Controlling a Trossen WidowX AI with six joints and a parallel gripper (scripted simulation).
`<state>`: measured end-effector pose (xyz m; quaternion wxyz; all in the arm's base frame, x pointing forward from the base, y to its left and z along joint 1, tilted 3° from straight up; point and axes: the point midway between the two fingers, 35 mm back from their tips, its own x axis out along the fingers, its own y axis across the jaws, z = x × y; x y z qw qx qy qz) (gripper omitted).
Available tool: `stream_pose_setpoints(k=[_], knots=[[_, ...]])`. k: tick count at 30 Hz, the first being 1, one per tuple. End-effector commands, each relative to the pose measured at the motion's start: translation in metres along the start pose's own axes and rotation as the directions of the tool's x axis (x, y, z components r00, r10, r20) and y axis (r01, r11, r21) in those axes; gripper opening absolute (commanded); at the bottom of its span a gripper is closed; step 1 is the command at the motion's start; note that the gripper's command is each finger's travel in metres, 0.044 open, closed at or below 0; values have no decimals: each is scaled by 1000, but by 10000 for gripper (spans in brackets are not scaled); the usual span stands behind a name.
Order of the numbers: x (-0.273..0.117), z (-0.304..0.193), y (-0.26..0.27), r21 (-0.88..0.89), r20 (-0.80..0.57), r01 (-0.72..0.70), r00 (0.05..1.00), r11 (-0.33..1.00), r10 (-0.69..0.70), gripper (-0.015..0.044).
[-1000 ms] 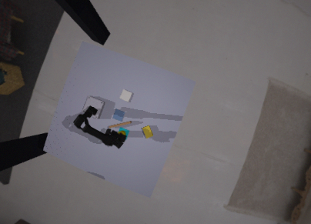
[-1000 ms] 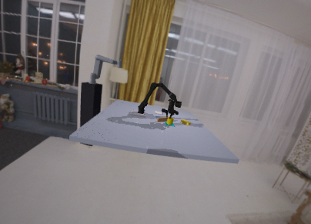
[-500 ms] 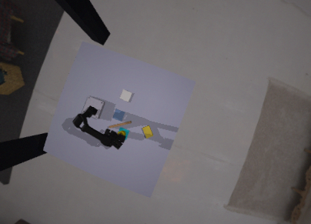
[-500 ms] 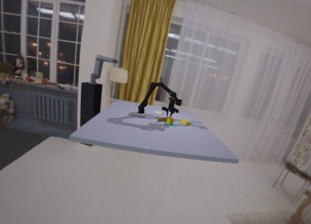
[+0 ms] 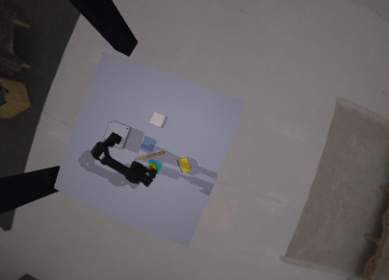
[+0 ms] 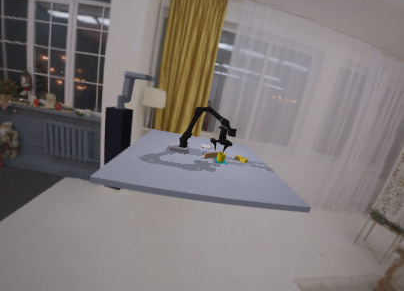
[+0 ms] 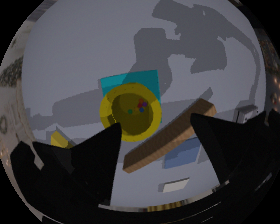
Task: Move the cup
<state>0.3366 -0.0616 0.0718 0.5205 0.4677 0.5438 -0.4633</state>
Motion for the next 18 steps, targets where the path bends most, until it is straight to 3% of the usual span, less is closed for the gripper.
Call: stream_pose_setpoints(k=[1,18], knots=[[-5,0,0,0,0,0,1000,1000,0,440],[-62,0,1,-4,4,-5,1000,1000,5,440]])
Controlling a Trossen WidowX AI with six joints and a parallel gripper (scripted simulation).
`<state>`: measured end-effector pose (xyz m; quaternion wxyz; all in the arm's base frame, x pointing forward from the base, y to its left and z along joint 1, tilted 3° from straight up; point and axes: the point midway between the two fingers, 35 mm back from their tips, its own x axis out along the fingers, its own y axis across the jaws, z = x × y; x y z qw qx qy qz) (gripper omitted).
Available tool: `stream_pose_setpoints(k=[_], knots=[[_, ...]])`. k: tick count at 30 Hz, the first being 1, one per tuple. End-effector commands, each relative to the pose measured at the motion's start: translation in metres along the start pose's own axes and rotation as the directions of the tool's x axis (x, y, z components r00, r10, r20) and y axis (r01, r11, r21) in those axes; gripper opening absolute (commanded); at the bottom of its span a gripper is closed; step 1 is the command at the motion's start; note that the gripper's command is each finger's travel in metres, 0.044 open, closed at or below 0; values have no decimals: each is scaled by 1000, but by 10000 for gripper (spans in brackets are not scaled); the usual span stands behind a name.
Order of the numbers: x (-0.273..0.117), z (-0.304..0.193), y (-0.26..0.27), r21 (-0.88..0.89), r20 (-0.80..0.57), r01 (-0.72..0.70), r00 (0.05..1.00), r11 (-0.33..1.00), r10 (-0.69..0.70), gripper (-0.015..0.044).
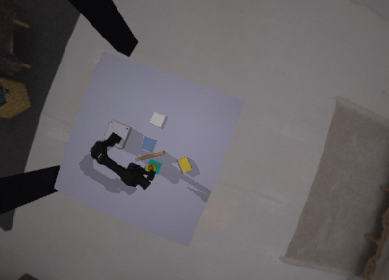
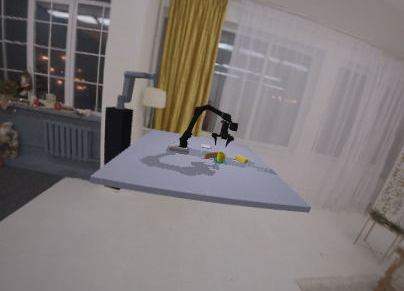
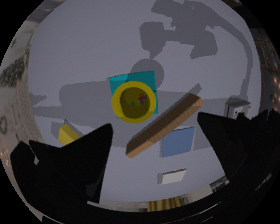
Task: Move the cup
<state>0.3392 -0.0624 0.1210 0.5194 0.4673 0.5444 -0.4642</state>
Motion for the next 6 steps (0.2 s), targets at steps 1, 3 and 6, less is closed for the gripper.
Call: stream_pose_setpoints(k=[1,3,6], knots=[[-14,0,0,-5,5,-8,1000,1000,8,440],[-14,0,0,-5,5,-8,1000,1000,8,440],[-10,0,0,0,2,-6,1000,1000,6,440]])
